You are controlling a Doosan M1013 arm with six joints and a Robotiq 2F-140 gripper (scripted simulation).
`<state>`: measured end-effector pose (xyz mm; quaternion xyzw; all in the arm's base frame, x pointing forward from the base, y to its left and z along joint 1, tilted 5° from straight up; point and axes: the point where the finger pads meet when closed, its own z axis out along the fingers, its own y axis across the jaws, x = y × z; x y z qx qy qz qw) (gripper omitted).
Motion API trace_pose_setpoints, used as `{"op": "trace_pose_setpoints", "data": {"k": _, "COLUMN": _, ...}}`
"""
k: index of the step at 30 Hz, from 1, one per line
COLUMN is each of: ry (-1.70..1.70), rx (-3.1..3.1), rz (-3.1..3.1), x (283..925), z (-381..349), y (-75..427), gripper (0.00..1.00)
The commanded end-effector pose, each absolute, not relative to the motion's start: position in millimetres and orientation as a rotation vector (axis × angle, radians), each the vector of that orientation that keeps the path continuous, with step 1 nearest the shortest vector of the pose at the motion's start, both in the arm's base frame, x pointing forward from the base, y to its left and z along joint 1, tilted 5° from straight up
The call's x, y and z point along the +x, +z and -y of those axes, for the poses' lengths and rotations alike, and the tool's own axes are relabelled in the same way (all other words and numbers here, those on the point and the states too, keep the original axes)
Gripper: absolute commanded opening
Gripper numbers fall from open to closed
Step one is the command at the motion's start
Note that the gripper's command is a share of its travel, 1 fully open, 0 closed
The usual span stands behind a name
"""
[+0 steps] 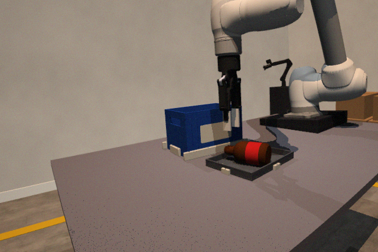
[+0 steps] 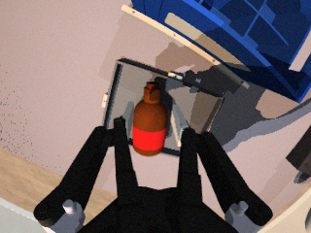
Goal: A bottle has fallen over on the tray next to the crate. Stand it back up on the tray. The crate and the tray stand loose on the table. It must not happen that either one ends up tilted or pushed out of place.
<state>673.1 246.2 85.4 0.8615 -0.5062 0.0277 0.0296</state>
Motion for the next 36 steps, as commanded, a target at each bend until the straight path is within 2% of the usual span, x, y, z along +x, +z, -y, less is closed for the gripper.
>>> {"op": "trace_pose_setpoints", "data": {"k": 1, "ry": 0.086, "rx": 2.657, "rz": 1.561, "x": 673, "z": -245, "y": 75, "gripper": 0.44}}
{"op": "trace_pose_setpoints", "data": {"k": 18, "ry": 0.086, "rx": 2.657, "rz": 1.561, "x": 674, "z": -243, "y": 40, "gripper": 0.44}}
{"op": "trace_pose_setpoints", "data": {"k": 36, "ry": 0.086, "rx": 2.657, "rz": 1.561, "x": 674, "z": -242, "y": 37, "gripper": 0.44}}
